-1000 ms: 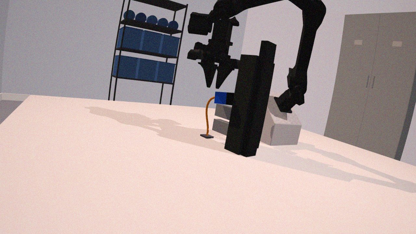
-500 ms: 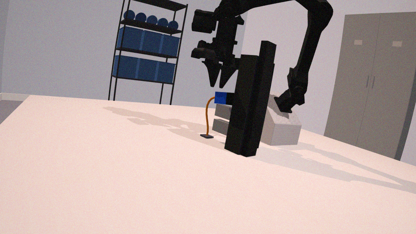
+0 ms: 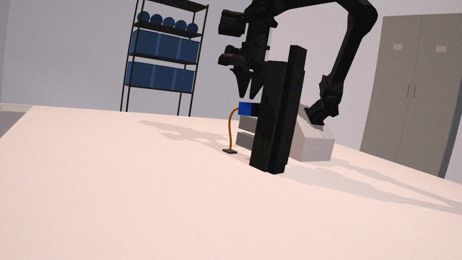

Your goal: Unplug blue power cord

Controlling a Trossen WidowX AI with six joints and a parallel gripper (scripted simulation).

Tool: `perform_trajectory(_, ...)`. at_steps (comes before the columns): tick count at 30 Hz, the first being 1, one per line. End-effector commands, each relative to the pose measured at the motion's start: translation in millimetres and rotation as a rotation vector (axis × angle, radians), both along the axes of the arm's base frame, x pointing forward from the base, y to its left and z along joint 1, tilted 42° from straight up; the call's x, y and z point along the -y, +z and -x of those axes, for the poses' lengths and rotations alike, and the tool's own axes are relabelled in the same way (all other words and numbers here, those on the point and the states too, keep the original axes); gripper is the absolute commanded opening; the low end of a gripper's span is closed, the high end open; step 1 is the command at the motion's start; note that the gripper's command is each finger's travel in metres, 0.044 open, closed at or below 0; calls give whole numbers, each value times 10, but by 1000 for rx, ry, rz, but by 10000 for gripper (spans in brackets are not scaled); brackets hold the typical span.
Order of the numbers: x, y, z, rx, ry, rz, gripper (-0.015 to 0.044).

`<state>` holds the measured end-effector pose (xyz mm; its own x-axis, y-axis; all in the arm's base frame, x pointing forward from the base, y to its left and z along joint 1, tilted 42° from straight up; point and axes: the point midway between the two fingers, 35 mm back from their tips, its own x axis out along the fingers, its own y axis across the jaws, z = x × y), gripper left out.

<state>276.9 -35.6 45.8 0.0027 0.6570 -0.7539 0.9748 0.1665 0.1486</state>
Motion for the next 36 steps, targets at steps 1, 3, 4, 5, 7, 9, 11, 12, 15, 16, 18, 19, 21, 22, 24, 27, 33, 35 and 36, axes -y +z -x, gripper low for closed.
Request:
perform_trajectory(1, -28, -2, 26, -10, -5, -10, 160)
perform_trajectory(3, -36, -11, 26, -10, -5, -10, 160)
perform_trajectory(4, -41, -17, 26, -10, -5, -10, 160)
perform_trajectory(5, -49, -26, 26, -10, -5, -10, 160)
perform_trajectory(7, -68, -47, 26, -10, -5, -10, 160)
perform_trajectory(9, -90, -72, 26, -10, -5, -10, 160)
perform_trajectory(11, -105, -88, 26, -10, -5, -10, 160)
perform_trajectory(12, -107, -90, 26, -10, -5, -10, 160)
perform_trajectory(15, -107, -90, 26, -10, -5, -10, 160)
perform_trajectory(16, -107, -90, 26, -10, -5, -10, 160)
perform_trajectory(18, -87, -76, 12, -4, 0, -2, 108)
perform_trajectory(19, -87, -76, 12, -4, 0, -2, 81)
perform_trajectory(21, -87, -76, 12, -4, 0, -2, 48)
perform_trajectory(22, -87, -76, 12, -4, 0, -2, 42)
perform_trajectory(24, -87, -76, 12, -4, 0, -2, 28)
perform_trajectory(27, -87, -76, 12, -4, 0, -2, 8)
perform_trajectory(33, -58, -98, -1, -4, 0, -2, 0)
perform_trajectory(35, -36, -115, -11, -4, -1, -2, 0)
perform_trajectory(36, -24, -124, -16, -4, -1, -2, 0)
